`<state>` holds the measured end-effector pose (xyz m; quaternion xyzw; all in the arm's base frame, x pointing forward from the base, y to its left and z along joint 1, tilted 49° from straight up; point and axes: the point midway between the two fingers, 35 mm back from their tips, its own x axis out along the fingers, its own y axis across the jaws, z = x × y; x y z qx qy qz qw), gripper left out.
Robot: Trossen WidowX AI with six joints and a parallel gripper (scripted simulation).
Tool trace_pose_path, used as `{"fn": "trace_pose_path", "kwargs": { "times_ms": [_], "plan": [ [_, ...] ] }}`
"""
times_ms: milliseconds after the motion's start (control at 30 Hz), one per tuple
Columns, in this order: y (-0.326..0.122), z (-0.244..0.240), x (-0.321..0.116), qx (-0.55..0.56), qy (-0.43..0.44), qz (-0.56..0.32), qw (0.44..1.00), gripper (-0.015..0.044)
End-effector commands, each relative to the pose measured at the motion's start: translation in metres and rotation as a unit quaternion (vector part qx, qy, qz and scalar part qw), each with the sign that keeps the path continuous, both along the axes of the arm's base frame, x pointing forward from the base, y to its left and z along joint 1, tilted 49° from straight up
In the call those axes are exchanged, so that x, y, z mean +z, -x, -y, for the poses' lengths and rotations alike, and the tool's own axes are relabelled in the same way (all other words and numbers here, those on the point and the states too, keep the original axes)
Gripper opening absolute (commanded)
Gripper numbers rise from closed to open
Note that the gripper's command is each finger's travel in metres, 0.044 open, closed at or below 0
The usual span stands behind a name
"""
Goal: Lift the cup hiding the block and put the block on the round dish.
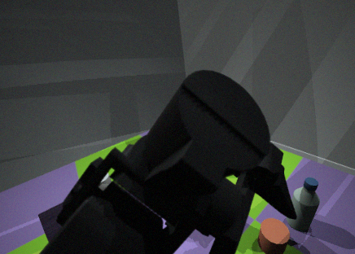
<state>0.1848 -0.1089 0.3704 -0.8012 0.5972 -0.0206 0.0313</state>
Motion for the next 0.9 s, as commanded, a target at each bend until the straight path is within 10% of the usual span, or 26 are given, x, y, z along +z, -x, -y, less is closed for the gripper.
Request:
{"fn": "trace_pose_path", "kwargs": {
  "times_ms": [0,867],
  "plan": [
    [0.000,0.000,0.000,0.002,-0.001,0.001,1.000,0.0426],
    [-0.063,-0.060,-0.053,0.157,-0.139,0.181,0.961,0.0440]
  ]
}}
